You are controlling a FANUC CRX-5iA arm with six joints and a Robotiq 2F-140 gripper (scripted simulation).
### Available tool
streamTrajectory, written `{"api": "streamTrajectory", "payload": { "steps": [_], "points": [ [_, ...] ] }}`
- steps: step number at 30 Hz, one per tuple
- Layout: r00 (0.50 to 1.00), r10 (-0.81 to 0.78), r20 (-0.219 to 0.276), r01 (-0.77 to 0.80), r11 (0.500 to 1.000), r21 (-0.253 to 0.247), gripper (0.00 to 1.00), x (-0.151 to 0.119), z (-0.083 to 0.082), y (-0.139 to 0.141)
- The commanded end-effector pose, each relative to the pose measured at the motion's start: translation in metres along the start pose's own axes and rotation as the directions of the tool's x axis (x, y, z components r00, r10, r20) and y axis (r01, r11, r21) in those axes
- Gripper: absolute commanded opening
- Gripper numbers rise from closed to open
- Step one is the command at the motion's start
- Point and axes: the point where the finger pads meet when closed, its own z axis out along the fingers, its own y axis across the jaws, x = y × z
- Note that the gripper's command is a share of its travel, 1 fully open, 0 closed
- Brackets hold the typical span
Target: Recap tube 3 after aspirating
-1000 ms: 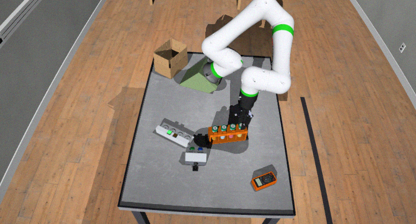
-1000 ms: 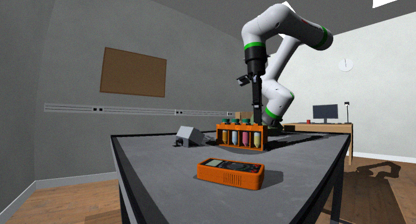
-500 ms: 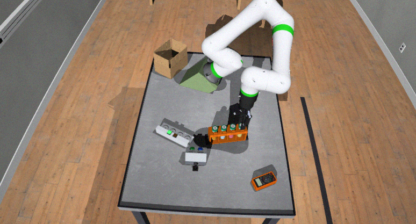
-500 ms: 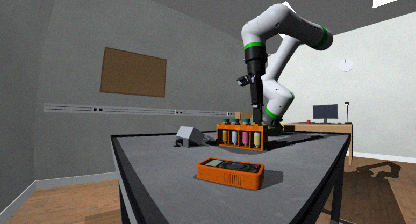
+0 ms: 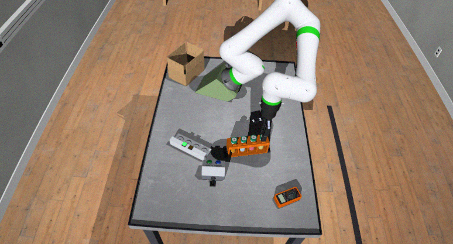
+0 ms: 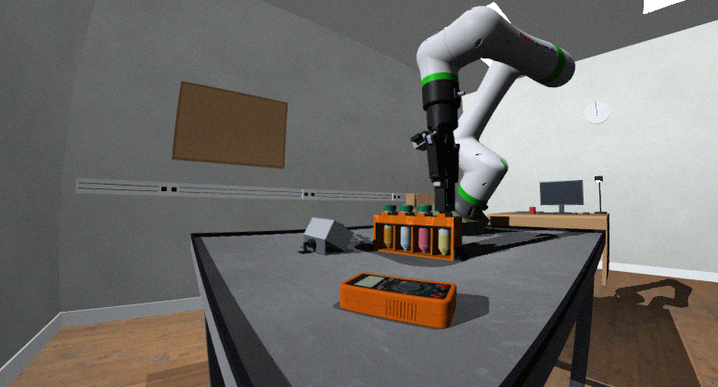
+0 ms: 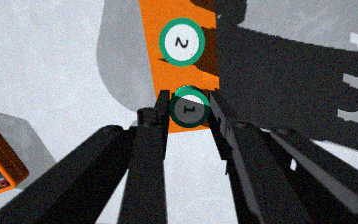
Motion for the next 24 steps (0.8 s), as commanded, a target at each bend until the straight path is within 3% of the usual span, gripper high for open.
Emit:
{"api": "streamTrajectory", "payload": {
  "steps": [1, 7, 8, 18, 24],
  "points": [
    [0.997, 0.075, -0.003, -0.075, 0.997, 0.001, 0.30, 0.000, -0.001, 0.000],
    [0.995, 0.104, -0.003, -0.104, 0.995, 0.001, 0.30, 0.000, -0.001, 0.000],
    [0.995, 0.104, -0.003, -0.104, 0.995, 0.001, 0.41, 0.000, 0.000, 0.000],
    [0.995, 0.104, -0.003, -0.104, 0.995, 0.001, 0.41, 0.000, 0.000, 0.000],
    [0.995, 0.104, -0.003, -0.104, 0.995, 0.001, 0.41, 0.000, -0.012, 0.000]
  ]
}}
